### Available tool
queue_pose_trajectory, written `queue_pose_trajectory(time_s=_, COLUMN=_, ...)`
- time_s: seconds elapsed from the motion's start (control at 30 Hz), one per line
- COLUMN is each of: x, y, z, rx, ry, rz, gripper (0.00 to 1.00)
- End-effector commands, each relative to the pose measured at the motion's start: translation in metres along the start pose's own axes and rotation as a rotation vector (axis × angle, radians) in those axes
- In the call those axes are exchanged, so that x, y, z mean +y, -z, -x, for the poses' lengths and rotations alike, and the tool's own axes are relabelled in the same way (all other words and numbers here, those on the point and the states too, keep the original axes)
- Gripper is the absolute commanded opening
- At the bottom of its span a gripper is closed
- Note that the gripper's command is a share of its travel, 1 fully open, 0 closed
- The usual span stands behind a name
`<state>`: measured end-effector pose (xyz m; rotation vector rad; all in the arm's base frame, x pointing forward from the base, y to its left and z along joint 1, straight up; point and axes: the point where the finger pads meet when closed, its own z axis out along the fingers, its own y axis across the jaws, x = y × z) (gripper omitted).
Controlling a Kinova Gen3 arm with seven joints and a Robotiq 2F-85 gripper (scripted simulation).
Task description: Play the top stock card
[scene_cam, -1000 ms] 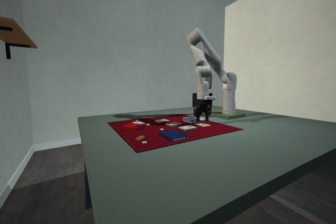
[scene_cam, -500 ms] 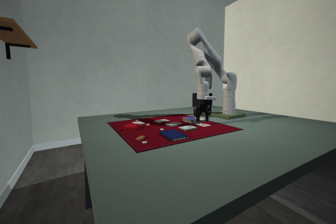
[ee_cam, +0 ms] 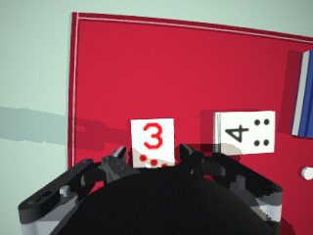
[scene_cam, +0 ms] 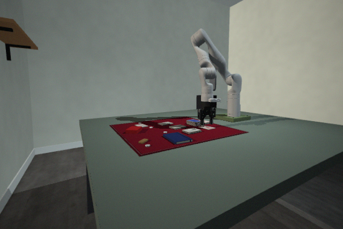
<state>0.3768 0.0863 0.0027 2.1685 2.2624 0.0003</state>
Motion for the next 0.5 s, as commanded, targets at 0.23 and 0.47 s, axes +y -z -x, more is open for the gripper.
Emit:
queue_pose_trajectory(time_s=0.23, x=0.0005, y=-0.004, z=-0.0002, rx=0.0, ry=0.0, rz=0.001, gripper=0.85)
queue_pose_trajectory(time_s=0.47, x=0.0007, y=-0.0069, z=-0.0003, rx=0.0, ry=0.0, rz=0.001, gripper=0.85)
